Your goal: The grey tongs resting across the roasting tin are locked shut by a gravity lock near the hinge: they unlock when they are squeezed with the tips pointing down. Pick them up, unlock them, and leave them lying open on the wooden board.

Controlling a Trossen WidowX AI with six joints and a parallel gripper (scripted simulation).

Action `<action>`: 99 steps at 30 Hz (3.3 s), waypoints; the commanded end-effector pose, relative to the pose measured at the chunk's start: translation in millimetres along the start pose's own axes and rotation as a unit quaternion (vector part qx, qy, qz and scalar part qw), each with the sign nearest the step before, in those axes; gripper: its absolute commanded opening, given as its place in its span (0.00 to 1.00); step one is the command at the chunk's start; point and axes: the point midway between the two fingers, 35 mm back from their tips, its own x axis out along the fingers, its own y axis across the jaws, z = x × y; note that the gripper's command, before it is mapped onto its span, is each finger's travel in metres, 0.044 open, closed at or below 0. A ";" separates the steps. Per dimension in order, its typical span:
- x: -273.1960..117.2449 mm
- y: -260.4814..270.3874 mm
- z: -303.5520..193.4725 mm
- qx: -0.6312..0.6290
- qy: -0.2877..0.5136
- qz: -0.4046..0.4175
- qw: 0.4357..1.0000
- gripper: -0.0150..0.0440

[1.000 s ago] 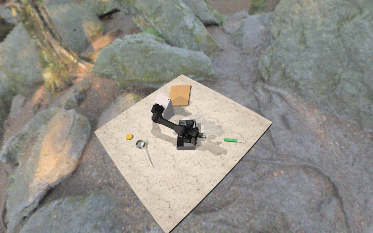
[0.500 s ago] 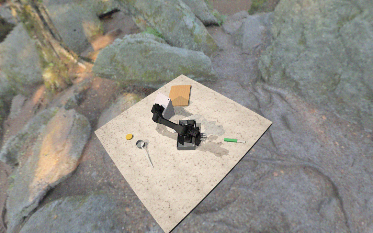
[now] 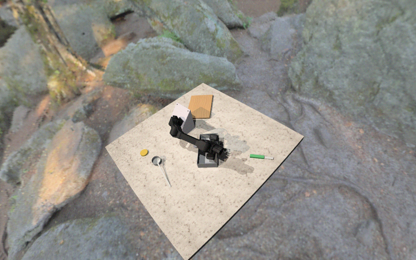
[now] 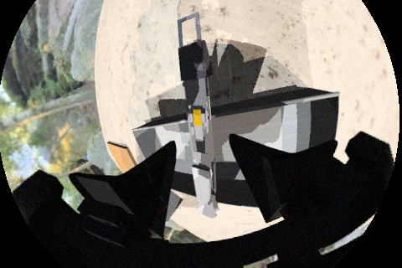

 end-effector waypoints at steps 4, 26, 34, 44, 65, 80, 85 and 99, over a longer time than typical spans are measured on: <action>13.2 0.8 -1.1 -0.003 0.003 0.000 1.000 0.69; 49.3 1.6 -3.5 -0.003 0.004 0.000 1.000 0.69; 48.8 1.0 -2.2 0.000 0.001 0.001 1.000 0.52; 48.8 1.0 -2.2 0.000 0.001 0.001 1.000 0.30; -17.5 39.9 -1.6 -0.003 0.003 0.002 1.000 0.00; -12.9 36.1 -4.2 -0.006 0.009 -0.118 0.993 0.00; -13.8 34.2 -5.9 -0.006 0.007 -0.191 0.982 0.00; -16.3 33.6 -6.8 -0.006 0.003 -0.251 0.968 0.00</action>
